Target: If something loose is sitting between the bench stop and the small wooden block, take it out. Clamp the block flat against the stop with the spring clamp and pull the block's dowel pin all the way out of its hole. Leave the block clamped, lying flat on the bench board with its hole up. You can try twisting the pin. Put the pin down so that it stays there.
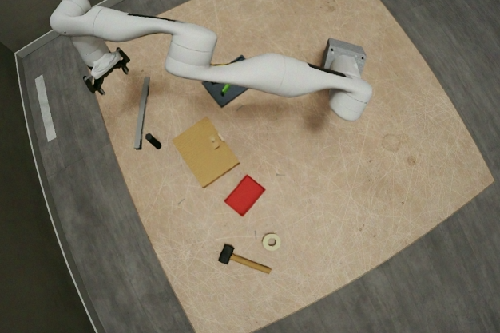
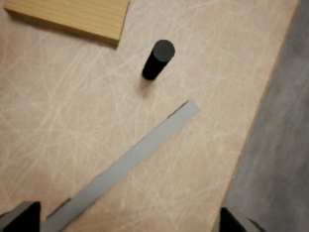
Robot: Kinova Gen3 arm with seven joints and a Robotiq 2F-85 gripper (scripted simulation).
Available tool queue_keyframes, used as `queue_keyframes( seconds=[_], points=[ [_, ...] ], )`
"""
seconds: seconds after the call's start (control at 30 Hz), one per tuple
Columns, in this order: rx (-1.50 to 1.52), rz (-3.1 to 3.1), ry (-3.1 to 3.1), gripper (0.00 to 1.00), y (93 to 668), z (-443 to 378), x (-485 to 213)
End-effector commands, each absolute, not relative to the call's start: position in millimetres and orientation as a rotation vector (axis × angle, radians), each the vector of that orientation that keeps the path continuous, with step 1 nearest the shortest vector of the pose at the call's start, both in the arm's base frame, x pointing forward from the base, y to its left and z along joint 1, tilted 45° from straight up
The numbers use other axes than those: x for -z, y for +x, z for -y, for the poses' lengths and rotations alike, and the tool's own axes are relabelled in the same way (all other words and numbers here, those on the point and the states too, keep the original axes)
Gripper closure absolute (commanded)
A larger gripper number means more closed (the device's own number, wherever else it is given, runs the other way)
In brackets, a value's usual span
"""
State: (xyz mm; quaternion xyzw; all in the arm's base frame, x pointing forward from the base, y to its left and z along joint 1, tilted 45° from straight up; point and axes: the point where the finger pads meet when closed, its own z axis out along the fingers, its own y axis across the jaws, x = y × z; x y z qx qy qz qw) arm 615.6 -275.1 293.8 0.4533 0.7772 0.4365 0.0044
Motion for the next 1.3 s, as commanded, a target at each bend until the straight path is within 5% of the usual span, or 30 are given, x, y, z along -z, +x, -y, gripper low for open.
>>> queue_keyframes(
  seconds=[0.0, 0.53, 0.57, 1.27],
  points=[
    [-1.366, -2.433, 1.42, 0.0, 615.2, 276.2, -294.9],
    [-1.366, -2.433, 1.42, 0.0, 615.2, 276.2, -294.9],
    [-1.366, -2.433, 1.42, 0.9, 615.2, 276.2, -294.9],
    [-1.378, -2.421, 1.466, 0.9, 616.8, 269.1, -295.6]
  ],
)
